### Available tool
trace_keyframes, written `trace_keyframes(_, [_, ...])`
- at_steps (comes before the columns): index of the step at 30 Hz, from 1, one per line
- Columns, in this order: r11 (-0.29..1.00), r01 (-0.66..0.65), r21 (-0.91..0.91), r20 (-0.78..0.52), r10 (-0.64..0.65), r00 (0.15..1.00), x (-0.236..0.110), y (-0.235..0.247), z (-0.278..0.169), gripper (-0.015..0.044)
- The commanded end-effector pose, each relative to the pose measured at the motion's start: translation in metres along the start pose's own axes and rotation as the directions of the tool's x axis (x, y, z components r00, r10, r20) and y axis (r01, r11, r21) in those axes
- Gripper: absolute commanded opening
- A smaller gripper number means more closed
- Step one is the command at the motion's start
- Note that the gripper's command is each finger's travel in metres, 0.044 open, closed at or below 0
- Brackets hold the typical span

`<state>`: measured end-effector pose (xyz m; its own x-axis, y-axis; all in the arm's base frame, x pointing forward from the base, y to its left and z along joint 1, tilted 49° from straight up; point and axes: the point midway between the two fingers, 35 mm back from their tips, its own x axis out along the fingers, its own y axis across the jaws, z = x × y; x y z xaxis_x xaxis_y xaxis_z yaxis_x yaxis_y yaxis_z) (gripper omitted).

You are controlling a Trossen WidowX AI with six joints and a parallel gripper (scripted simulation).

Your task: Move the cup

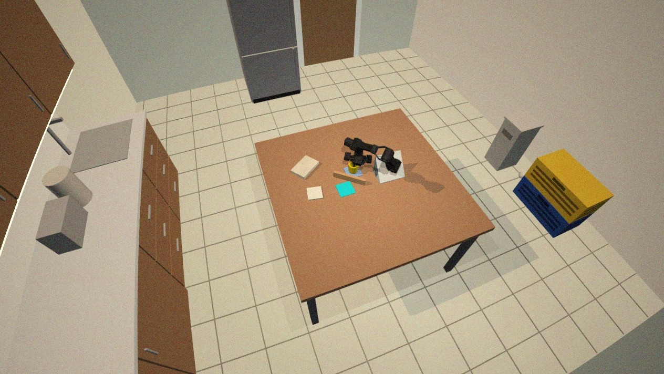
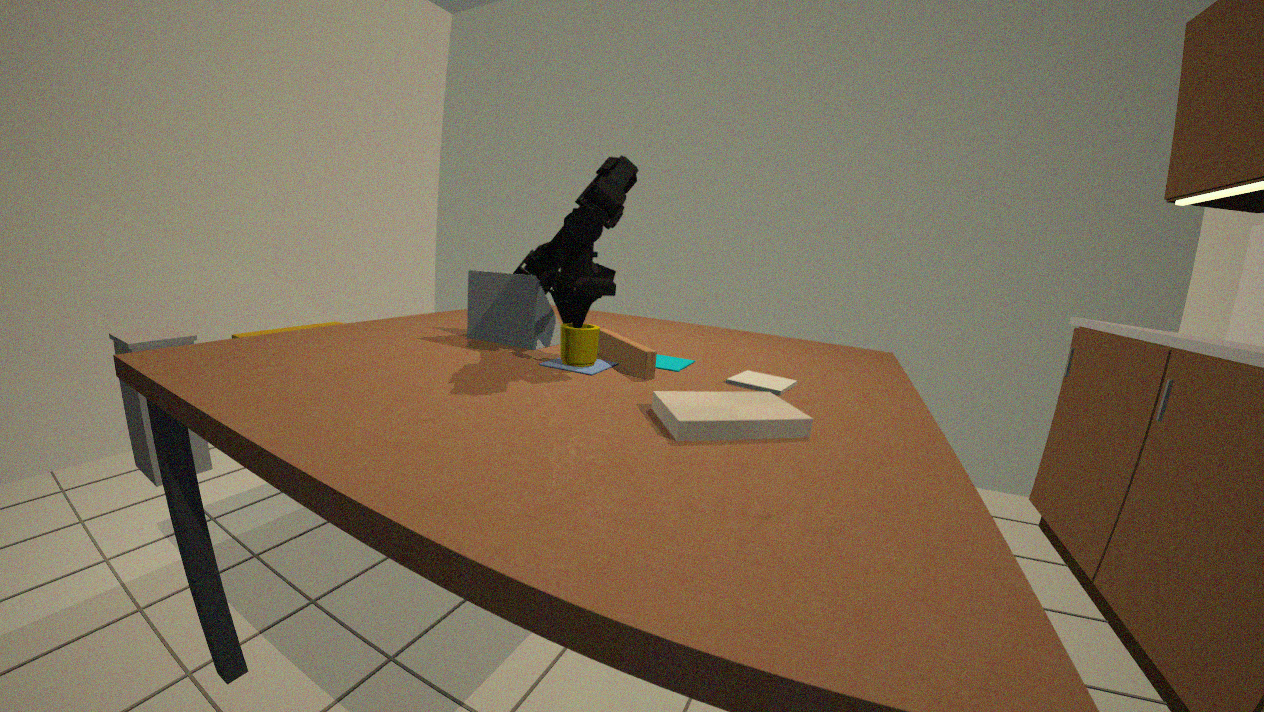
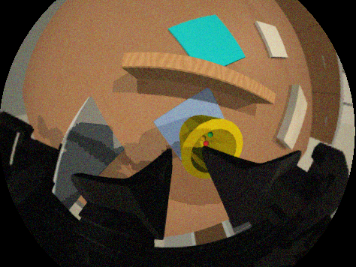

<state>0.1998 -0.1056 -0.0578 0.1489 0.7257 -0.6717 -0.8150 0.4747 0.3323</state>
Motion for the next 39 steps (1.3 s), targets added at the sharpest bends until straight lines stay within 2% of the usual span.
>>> trace_keyframes(1, [1.0, 0.001, 0.004, 0.006, -0.001, 1.0, 0.007, 0.0, 0.001, 0.0167])
trace_keyframes(18, [1.0, -0.001, 0.004, 0.008, 0.001, 1.0, 0.028, 0.003, 0.001, 0.0167])
trace_keyframes(39, [1.0, -0.003, 0.0, 0.003, 0.003, 1.0, 0.026, 0.003, 0.001, 0.0027])
